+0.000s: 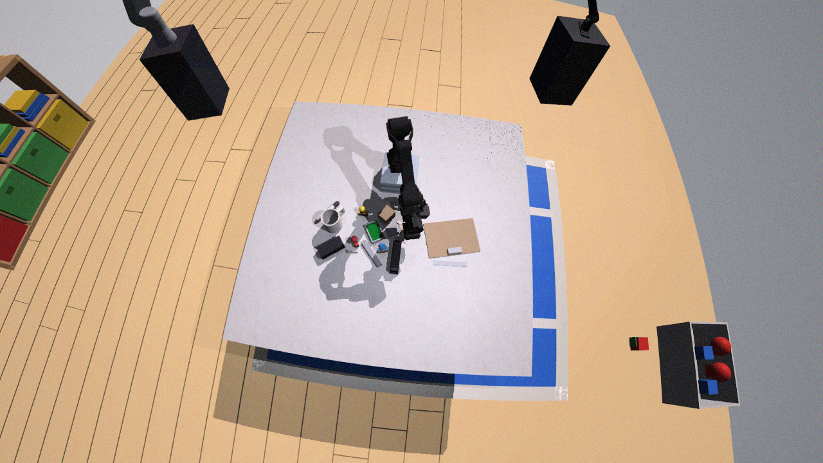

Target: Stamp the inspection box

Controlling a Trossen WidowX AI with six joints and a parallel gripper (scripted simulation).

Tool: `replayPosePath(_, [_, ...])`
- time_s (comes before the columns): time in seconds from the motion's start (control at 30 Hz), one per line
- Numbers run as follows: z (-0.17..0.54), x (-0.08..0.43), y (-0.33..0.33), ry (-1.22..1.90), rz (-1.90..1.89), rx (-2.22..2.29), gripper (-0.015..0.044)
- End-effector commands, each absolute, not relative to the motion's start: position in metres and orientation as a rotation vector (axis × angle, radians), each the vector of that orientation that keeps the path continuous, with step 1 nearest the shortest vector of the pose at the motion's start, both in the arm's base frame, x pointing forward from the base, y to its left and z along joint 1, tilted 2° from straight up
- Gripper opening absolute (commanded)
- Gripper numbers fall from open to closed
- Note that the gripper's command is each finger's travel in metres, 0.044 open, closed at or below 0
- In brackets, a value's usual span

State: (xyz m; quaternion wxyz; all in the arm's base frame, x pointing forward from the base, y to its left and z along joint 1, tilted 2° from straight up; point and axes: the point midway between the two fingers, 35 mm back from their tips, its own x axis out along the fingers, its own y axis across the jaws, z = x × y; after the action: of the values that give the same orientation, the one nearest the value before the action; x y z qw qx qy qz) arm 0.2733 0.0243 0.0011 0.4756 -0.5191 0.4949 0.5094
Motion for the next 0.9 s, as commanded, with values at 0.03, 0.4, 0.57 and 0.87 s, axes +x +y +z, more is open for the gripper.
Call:
replayPosePath(0.03, [0.012,0.276,0.025,1.201,1.237,-1.276,0.0000])
replayPosePath(0.4, [0.030,0.275,0.025,1.201,1.237,-1.276,0.0000])
replayPosePath(0.57, [0.038,0.274,0.025,1.201,1.237,-1.276,0.0000])
replayPosePath(0.87, [0.045,0.283,0.026,1.200,1.236,-1.276,0.0000])
